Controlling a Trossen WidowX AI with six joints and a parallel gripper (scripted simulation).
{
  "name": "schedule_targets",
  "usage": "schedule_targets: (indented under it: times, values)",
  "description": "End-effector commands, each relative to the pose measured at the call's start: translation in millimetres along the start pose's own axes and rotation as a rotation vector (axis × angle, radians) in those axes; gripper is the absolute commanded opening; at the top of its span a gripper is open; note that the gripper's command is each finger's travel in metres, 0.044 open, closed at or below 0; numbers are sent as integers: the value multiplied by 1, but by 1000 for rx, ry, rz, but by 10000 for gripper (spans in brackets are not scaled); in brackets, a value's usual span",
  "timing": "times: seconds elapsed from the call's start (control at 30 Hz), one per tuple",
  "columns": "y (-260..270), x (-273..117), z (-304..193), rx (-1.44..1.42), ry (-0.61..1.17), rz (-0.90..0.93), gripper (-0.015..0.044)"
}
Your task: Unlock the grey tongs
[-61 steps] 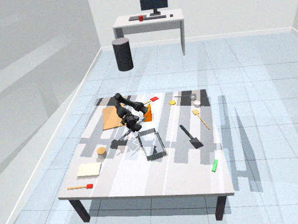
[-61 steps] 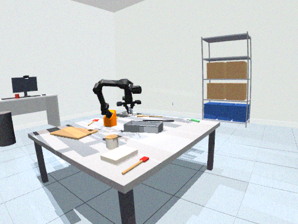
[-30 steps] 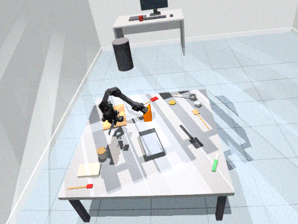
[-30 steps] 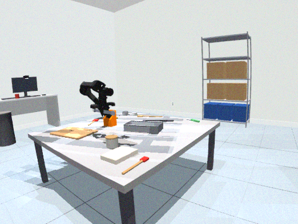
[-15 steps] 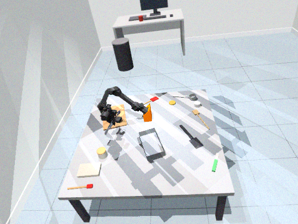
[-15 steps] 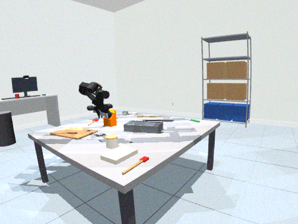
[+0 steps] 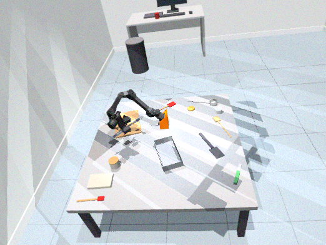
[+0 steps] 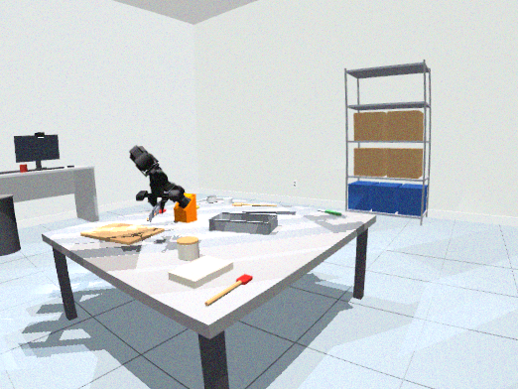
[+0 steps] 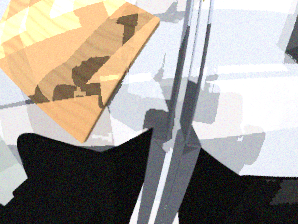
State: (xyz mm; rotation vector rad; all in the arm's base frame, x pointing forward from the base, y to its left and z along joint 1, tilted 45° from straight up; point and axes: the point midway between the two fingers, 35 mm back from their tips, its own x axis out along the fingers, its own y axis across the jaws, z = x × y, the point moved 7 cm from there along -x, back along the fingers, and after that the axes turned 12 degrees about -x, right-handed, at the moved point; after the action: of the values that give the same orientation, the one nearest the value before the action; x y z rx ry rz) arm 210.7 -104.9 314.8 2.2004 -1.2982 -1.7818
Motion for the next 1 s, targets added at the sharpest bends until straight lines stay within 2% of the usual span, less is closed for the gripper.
schedule_targets:
  times: [0.0,0.97]
  values:
    - [11,4,2,144,-24,-20,-150]
    - [95,31,34,1376,-220,-69,-150]
